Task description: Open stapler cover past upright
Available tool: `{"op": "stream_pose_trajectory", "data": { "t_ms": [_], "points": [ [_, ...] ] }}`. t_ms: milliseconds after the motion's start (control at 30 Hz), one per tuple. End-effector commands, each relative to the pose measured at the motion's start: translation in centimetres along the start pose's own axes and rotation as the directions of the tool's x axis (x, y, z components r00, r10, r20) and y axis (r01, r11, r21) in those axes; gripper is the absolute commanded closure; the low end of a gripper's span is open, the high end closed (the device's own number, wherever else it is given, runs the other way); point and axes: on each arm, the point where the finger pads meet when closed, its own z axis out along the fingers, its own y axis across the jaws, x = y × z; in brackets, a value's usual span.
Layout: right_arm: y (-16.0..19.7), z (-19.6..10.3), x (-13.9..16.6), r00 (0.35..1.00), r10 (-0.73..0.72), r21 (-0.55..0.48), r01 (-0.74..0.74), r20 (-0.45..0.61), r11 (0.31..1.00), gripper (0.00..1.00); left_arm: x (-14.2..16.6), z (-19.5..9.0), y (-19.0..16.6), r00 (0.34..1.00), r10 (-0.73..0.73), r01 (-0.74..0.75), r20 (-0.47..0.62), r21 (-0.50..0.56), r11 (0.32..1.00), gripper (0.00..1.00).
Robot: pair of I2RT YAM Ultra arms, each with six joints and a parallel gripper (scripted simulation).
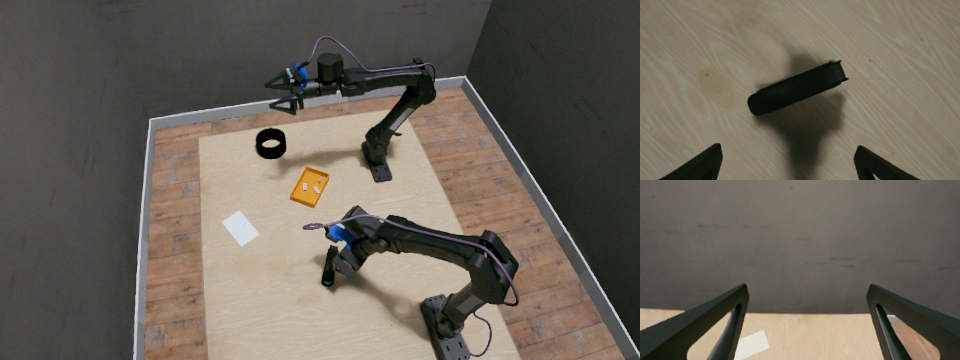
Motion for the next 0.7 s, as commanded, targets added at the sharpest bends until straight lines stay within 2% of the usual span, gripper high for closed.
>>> {"op": "stream_pose_trajectory", "data": {
  "t_ms": [0, 300, 433, 467, 633, 667],
  "points": [
    [0.0, -0.1, -0.7, 1.0, -0.01, 0.007, 0.01, 0.029, 1.0, 0.0, -0.6, -0.7, 0.5, 0.999, -0.002, 0.002, 0.041, -0.008, 1.0, 0.0],
    [0.0, -0.1, -0.7, 1.0, -0.01, 0.007, 0.01, 0.029, 1.0, 0.0, -0.3, -0.7, 0.5, 1.0, -0.001, 0.001, 0.029, -0.007, 1.0, 0.0],
    [0.0, -0.1, -0.7, 1.0, -0.01, 0.007, 0.01, 0.029, 1.0, 0.0, -0.2, -0.7, 0.2, 0.995, 0.097, -0.097, -0.004, 0.013, 0.995, 0.45],
    [0.0, -0.1, -0.7, 1.0, -0.01, 0.007, 0.01, 0.029, 1.0, 0.0, 0.1, -0.3, 0.1, 0.989, 0.143, -0.143, -0.029, 0.022, 0.99, 0.5],
    [0.0, -0.1, -0.7, 1.0, -0.01, 0.007, 0.01, 0.029, 1.0, 0.0, -0.5, 0.8, -0.1, 0.914, 0.392, -0.384, -0.1, 0.093, 0.919, 0.5],
    [0.0, -0.1, -0.7, 1.0, -0.01, 0.007, 0.01, 0.029, 1.0, 0.0, -0.5, 0.8, -0.1, 0.914, 0.392, -0.384, -0.1, 0.093, 0.919, 0.5]
  ]
}}
